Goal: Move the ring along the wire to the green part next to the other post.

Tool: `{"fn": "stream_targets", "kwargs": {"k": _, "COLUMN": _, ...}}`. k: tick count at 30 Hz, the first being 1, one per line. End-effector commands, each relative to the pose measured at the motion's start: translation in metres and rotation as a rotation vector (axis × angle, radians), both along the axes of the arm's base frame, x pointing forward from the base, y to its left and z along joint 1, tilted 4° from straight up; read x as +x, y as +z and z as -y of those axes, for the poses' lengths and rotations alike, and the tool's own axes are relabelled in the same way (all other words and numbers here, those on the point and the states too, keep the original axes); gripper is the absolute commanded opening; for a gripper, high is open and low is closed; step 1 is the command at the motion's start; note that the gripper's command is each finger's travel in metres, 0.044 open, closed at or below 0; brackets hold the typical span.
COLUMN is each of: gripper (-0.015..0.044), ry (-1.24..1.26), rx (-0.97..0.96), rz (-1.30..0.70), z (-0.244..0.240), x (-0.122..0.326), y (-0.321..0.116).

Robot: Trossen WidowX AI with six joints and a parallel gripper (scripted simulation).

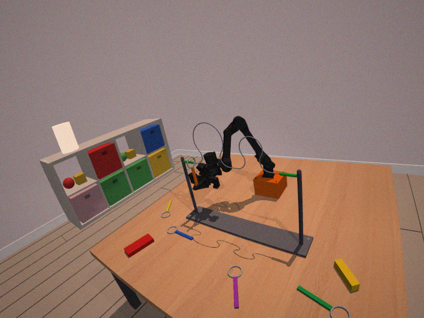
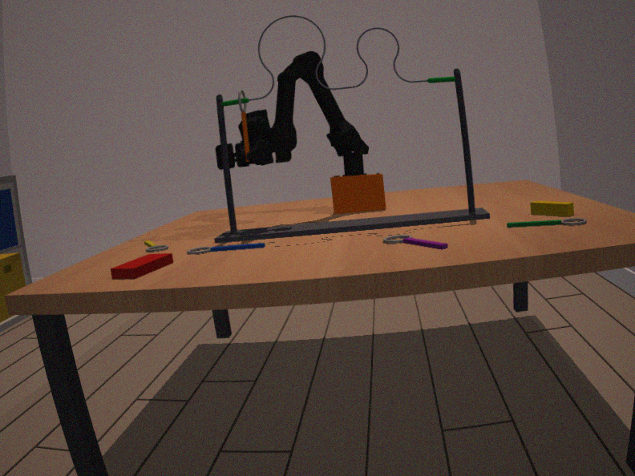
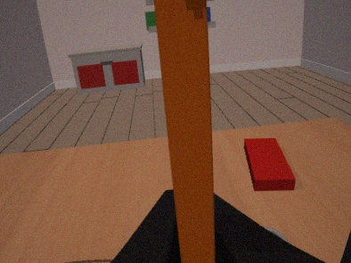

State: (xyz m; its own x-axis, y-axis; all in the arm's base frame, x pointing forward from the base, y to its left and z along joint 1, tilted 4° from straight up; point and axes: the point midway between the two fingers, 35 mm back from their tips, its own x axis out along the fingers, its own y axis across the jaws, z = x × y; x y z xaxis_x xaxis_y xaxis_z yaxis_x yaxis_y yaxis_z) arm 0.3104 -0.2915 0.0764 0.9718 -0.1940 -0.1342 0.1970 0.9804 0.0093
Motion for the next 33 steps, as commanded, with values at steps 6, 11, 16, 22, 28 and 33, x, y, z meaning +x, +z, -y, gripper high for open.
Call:
{"fn": "stream_targets", "kwargs": {"k": 6, "gripper": -0.015, "ry": -0.004, "rx": 0.002, "rz": 0.002, "z": -0.008, "x": 0.002, "y": 0.001}}
{"fn": "stream_targets", "kwargs": {"k": 11, "gripper": -0.015, "ry": -0.004, "rx": 0.003, "rz": 0.003, "z": -0.014, "x": 0.003, "y": 0.001}}
{"fn": "stream_targets", "kwargs": {"k": 16, "gripper": -0.015, "ry": -0.005, "rx": 0.006, "rz": 0.004, "z": -0.019, "x": 0.004, "y": 0.001}}
{"fn": "stream_targets", "kwargs": {"k": 22, "gripper": -0.015, "ry": -0.006, "rx": 0.016, "rz": 0.006, "z": -0.026, "x": 0.005, "y": 0.001}}
{"fn": "stream_targets", "kwargs": {"k": 28, "gripper": -0.015, "ry": -0.007, "rx": 0.038, "rz": 0.011, "z": -0.035, "x": 0.007, "y": 0.001}}
{"fn": "stream_targets", "kwargs": {"k": 33, "gripper": -0.015, "ry": -0.009, "rx": 0.07, "rz": 0.018, "z": -0.044, "x": 0.009, "y": 0.001}}
